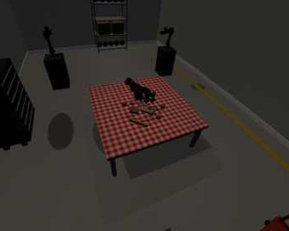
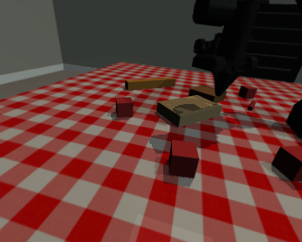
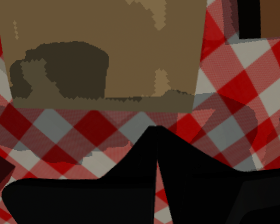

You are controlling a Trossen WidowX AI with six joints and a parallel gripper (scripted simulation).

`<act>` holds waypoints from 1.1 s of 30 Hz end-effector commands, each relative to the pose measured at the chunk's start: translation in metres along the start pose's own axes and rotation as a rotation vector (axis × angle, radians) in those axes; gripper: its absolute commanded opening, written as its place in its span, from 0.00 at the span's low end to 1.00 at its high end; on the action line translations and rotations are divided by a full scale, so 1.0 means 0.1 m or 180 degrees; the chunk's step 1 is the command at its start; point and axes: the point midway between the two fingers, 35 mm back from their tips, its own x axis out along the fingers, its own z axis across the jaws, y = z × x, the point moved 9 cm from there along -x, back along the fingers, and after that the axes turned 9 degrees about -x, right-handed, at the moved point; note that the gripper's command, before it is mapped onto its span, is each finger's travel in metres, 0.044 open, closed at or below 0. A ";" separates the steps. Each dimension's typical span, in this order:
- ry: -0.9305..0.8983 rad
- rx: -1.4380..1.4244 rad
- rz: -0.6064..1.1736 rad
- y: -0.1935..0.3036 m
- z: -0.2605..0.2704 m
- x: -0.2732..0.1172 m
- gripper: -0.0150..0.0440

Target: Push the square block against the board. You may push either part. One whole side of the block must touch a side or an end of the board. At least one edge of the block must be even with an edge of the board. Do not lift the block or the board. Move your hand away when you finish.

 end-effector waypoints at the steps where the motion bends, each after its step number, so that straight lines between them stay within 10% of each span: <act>1: 0.0045 0.0164 0.0026 0.31 -0.05 0.06 0.25; 33: 0.0045 0.0165 0.0020 0.17 -0.07 0.60 0.25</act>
